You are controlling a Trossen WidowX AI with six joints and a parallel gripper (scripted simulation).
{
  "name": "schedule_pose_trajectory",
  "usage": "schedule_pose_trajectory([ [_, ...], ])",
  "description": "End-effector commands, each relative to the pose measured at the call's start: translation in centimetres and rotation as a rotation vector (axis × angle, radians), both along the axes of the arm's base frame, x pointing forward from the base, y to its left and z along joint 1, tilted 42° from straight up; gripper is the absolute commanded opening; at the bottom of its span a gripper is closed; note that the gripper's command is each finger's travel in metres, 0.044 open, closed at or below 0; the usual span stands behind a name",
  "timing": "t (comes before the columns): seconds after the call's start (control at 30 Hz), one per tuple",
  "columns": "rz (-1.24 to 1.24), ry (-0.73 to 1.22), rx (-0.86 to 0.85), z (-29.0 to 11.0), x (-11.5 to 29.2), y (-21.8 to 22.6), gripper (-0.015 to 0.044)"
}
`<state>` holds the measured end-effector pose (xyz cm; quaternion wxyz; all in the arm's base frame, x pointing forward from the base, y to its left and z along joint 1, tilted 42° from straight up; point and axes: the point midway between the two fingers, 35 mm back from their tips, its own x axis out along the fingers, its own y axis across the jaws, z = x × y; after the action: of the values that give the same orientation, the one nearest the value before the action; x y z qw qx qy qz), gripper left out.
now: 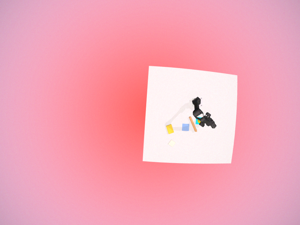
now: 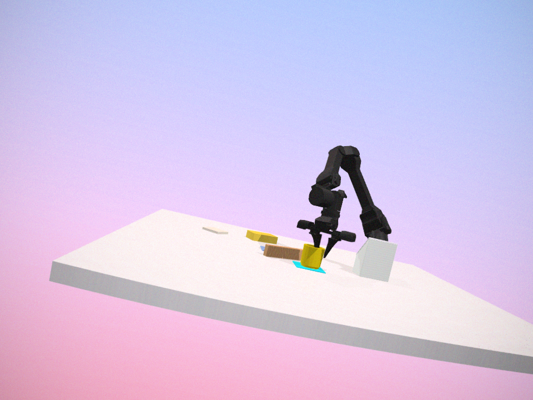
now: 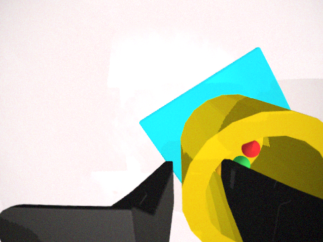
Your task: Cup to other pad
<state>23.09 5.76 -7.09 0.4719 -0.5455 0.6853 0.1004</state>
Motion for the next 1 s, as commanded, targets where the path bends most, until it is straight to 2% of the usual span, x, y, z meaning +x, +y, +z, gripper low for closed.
schedule_pose_trajectory([
  [0.0, 0.000, -0.001, 0.000, 0.0, 0.0, 0.0, 0.0147],
  [0.97, 0.002, 0.008, -0.004, 3.0, -0.1, 2.8, 0.0147],
])
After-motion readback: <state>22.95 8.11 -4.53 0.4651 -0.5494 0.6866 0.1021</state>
